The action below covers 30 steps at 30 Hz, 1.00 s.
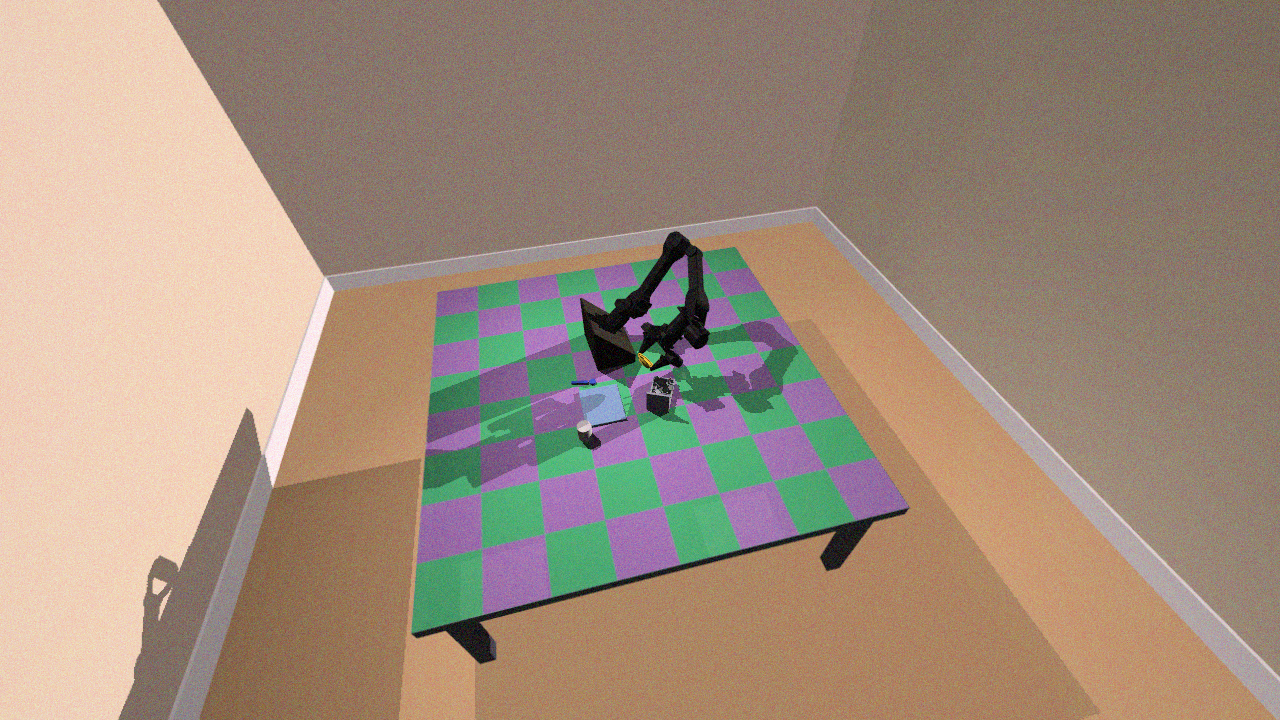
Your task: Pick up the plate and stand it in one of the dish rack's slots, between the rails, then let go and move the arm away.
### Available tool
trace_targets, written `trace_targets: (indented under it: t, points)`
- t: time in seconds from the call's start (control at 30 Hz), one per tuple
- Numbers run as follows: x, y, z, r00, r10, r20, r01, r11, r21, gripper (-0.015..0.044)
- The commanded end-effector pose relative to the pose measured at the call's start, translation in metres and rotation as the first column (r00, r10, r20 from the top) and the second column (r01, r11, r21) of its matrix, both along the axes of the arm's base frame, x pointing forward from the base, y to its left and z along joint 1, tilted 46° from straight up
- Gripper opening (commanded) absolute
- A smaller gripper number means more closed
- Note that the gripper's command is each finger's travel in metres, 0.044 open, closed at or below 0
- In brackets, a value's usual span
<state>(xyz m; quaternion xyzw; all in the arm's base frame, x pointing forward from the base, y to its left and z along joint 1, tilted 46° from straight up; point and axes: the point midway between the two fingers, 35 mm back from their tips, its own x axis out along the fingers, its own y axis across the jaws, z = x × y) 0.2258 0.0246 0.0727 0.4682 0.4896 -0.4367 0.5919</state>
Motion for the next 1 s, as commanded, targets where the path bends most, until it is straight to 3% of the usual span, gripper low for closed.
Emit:
trace_targets:
  t: [0.0,0.5,0.97]
  points:
    - [0.002,0.001,-0.003,0.997,0.05,0.066,-0.044,0.996,-0.079,0.0]
    - [0.013,0.011,0.0,0.927,0.223,0.302,-0.118,0.937,-0.329,0.0]
    - [0.015,0.025,0.014,0.792,0.348,0.501,-0.076,0.871,-0.485,0.0]
